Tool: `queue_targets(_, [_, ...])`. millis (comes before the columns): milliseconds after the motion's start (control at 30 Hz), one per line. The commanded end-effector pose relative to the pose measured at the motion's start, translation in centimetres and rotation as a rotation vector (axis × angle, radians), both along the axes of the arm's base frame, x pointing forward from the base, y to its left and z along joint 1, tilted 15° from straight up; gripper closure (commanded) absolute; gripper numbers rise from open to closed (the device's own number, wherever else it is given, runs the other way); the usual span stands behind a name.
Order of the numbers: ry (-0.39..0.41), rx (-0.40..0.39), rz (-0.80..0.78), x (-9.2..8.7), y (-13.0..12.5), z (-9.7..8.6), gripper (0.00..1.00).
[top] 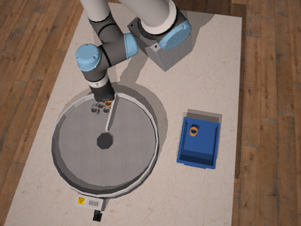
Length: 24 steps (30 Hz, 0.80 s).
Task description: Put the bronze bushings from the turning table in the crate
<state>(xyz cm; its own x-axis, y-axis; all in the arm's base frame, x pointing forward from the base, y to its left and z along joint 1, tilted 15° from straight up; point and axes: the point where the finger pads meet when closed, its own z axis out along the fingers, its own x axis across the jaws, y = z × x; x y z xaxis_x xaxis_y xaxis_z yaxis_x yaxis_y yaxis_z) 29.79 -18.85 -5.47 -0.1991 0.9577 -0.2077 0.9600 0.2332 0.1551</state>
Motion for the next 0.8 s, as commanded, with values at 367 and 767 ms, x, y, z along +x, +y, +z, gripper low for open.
queue_targets(367, [0.0,0.0,0.0,0.07,-0.06,-0.31,0.6])
queue_targets(767, [0.0,0.0,0.0,0.15,-0.13,-0.66,0.6])
